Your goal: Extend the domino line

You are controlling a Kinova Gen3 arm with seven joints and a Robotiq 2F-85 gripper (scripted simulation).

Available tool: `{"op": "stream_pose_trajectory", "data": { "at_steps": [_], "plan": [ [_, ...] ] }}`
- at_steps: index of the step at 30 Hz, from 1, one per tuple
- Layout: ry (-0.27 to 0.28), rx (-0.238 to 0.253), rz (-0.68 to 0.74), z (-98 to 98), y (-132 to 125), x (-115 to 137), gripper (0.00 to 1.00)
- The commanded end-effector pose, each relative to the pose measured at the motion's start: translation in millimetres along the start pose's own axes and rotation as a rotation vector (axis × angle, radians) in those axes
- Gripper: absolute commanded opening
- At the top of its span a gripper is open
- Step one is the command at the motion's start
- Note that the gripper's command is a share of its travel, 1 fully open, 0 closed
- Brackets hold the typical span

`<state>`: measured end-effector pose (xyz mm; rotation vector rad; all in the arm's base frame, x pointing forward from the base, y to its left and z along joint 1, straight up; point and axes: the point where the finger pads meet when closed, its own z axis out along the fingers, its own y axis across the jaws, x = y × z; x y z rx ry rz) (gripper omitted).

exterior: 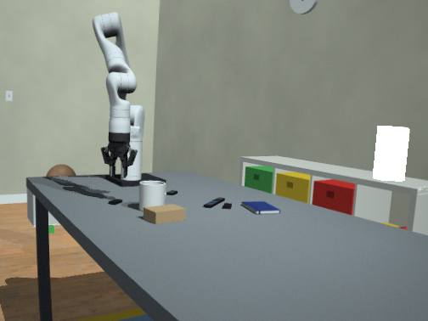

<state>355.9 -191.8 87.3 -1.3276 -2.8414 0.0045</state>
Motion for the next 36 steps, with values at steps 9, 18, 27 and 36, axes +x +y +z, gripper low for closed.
{"op": "stream_pose_trajectory", "data": {
  "at_steps": [9, 18, 27, 36],
  "plan": [
    [-0.009, -0.008, 0.015, -2.3, 1, -3, 0.47],
    [-0.009, -0.008, 0.015, -2.2, 1, -3, 0.47],
    [-0.009, -0.008, 0.015, 1.7, 1, -3, 0.47],
    [-0.009, -0.008, 0.015, 10.7, 1, -4, 0.47]
  ]
}}
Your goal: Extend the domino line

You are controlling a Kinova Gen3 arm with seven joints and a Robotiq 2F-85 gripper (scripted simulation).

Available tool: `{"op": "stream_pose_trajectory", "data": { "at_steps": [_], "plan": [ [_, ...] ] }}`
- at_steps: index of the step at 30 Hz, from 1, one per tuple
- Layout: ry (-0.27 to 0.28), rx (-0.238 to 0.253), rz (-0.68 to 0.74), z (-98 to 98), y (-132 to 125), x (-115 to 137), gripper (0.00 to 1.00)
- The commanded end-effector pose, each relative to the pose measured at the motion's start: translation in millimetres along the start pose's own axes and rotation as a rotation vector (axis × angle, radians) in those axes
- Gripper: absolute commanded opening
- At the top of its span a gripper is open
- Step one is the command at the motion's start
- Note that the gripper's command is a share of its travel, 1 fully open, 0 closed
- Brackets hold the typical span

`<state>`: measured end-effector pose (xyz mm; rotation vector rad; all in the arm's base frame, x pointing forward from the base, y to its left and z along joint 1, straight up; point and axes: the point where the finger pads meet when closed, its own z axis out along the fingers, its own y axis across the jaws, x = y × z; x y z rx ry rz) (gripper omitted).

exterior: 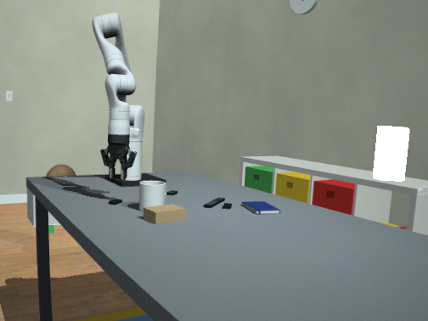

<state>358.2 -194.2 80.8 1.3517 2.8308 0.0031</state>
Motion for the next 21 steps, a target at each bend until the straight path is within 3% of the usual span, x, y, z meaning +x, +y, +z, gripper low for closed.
{"op": "stream_pose_trajectory", "data": {
  "at_steps": [1, 21],
  "plan": [
    [-0.002, 0.000, -0.002, 6.0, 1, 0, 0.47],
    [-0.002, 0.001, -0.001, 44.1, 0, 0, 0.47]
  ]
}}
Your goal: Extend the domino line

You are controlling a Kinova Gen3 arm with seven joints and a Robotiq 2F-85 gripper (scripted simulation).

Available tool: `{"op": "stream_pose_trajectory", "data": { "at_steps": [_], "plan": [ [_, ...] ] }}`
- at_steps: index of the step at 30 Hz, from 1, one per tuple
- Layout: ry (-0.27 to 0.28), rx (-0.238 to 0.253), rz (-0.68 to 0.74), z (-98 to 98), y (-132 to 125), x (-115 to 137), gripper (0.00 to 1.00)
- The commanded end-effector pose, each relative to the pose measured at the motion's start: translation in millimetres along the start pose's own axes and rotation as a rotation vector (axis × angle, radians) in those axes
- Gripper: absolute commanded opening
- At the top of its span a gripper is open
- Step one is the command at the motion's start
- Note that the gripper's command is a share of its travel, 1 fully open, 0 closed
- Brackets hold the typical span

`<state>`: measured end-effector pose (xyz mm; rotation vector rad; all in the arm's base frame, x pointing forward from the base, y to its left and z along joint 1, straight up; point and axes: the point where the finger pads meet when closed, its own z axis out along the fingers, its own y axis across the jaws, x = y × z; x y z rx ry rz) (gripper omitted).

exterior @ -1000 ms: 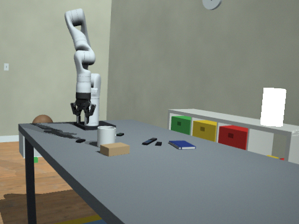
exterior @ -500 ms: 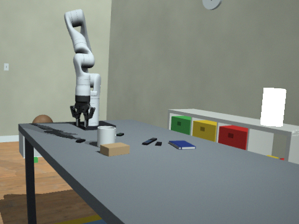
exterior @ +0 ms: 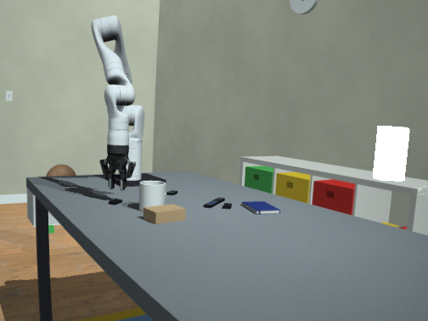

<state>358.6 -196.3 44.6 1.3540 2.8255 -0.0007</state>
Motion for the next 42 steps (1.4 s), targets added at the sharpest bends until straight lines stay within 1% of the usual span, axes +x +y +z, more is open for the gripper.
{"op": "stream_pose_trajectory", "data": {
  "at_steps": [1, 9, 17, 42],
  "plan": [
    [0.002, 0.001, -0.004, 9.9, 2, 2, 0.47],
    [0.002, 0.001, -0.004, 22.1, 2, 2, 0.47],
    [0.002, 0.001, -0.004, 26.5, 2, 2, 0.47],
    [0.002, 0.001, -0.004, 27.5, 2, 2, 0.47]
  ]
}}
